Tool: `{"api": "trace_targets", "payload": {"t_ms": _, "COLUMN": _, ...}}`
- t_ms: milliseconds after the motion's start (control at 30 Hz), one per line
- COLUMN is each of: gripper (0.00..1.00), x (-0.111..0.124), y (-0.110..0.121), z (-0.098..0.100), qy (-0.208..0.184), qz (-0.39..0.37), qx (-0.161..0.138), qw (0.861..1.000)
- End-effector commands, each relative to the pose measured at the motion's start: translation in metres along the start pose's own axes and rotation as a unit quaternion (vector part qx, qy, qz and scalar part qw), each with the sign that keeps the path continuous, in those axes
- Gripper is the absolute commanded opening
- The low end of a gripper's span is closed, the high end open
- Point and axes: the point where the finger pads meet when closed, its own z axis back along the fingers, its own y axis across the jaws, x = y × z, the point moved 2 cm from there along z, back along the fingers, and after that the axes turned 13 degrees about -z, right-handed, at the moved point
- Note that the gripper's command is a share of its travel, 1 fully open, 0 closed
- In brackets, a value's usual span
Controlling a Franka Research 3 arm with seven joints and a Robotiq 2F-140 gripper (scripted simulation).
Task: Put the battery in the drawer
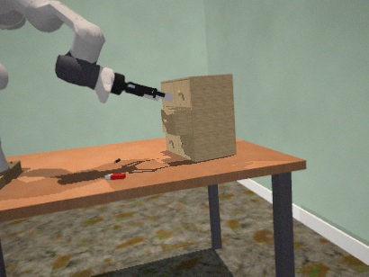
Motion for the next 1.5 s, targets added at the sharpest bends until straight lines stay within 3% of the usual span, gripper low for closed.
{"api": "trace_targets", "payload": {"t_ms": 0, "gripper": 1.0, "x": -0.003, "y": 0.0, "z": 0.01, "qy": 0.0, "qz": 0.003, "qx": 0.002, "qw": 1.0}}
{"api": "trace_targets", "payload": {"t_ms": 233, "gripper": 1.0, "x": -0.012, "y": -0.002, "z": 0.04, "qy": 0.0, "qz": 0.003, "qx": 0.002, "qw": 1.0}}
{"api": "trace_targets", "payload": {"t_ms": 300, "gripper": 1.0, "x": -0.012, "y": -0.002, "z": 0.04, "qy": 0.0, "qz": 0.003, "qx": 0.002, "qw": 1.0}}
{"api": "trace_targets", "payload": {"t_ms": 800, "gripper": 1.0, "x": -0.036, "y": -0.008, "z": 0.123, "qy": 0.0, "qz": 0.003, "qx": 0.002, "qw": 1.0}}
{"api": "trace_targets", "payload": {"t_ms": 1167, "gripper": 1.0, "x": -0.044, "y": -0.01, "z": 0.152, "qy": 0.0, "qz": 0.003, "qx": 0.002, "qw": 1.0}}
{"api": "trace_targets", "payload": {"t_ms": 1467, "gripper": 1.0, "x": -0.046, "y": -0.01, "z": 0.156, "qy": 0.0, "qz": 0.003, "qx": 0.002, "qw": 1.0}}
